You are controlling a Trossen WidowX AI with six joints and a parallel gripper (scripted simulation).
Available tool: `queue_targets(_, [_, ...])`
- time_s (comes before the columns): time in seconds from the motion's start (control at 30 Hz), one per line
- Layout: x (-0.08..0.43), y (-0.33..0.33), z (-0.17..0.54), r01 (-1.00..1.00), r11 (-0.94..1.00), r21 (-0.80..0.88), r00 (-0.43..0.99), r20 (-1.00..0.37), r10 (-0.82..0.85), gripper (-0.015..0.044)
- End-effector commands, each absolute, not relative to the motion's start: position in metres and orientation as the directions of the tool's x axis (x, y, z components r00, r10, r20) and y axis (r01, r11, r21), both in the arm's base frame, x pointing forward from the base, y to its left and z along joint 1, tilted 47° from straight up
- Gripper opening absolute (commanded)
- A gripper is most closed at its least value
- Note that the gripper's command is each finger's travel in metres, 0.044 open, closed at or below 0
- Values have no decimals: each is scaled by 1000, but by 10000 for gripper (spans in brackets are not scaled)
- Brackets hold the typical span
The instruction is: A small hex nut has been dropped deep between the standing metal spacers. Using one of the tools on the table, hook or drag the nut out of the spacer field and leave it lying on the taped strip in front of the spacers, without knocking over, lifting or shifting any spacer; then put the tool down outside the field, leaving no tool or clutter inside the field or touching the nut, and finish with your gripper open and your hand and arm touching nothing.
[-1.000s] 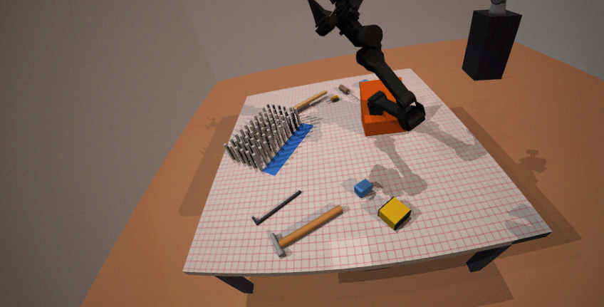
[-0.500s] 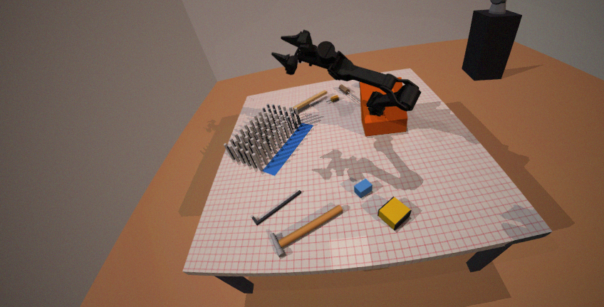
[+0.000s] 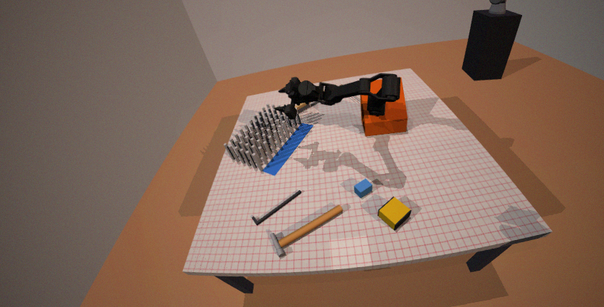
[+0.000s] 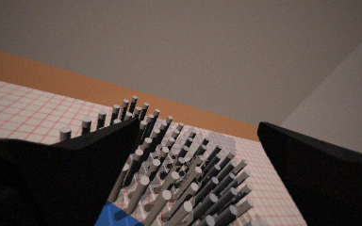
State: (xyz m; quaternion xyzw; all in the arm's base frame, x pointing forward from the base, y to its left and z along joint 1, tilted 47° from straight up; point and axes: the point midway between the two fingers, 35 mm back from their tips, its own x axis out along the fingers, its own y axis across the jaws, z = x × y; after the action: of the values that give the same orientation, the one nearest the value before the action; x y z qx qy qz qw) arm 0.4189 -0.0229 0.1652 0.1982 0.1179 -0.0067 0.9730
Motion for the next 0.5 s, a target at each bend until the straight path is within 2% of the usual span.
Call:
queue_targets(0.0, [407,28,111,-5,934,356,924,-355,140,440])
queue_targets(0.1, [398,50,88,-38,938,343,894,-407,185,440])
queue_targets(0.47, [397,51,86,-40,939,343,892,-410,188,440])
